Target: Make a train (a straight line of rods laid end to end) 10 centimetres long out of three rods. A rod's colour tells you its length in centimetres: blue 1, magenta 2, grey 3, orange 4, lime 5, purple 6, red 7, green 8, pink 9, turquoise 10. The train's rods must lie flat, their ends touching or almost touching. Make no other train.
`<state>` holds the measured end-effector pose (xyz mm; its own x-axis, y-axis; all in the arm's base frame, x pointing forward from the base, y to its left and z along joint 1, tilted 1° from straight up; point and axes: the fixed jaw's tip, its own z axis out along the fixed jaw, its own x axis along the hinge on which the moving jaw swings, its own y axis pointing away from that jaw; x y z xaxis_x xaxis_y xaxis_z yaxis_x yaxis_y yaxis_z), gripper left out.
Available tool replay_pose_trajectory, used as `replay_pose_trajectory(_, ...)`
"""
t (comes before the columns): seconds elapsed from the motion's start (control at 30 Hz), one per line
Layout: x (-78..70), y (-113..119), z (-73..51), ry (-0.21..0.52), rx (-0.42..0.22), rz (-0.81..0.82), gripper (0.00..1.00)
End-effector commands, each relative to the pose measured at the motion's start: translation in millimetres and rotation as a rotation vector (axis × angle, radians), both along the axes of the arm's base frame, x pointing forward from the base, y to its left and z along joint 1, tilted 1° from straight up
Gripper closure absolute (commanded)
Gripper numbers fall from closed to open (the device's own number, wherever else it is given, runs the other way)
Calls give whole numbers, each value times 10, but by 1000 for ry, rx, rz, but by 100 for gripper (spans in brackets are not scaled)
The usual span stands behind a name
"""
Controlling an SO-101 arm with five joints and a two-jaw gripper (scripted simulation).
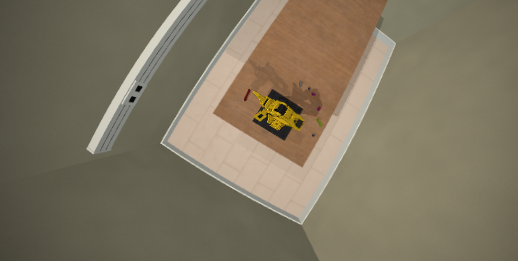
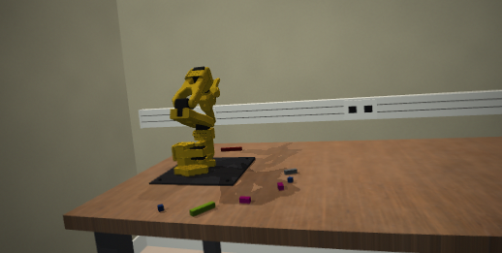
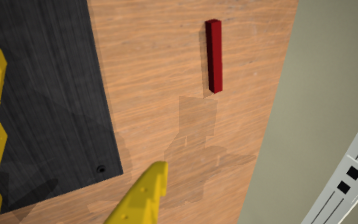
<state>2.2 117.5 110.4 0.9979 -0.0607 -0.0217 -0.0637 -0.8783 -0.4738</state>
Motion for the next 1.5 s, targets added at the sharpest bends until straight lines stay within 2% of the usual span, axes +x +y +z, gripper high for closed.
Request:
replay_pose_trajectory(0.0,-12,-31,-39,7,-24,-2,0)
replay_pose_trajectory(0.6,-4,-31,-39,7,-24,-10,0)
replay_pose_trajectory(0.97,97,-37,-39,8,-23,-98,0)
replay_pose_trajectory(1.2,276,-70,-39,10,-23,-257,0)
replay_pose_trajectory(1.47,560,-190,-39,13,-21,-527,0)
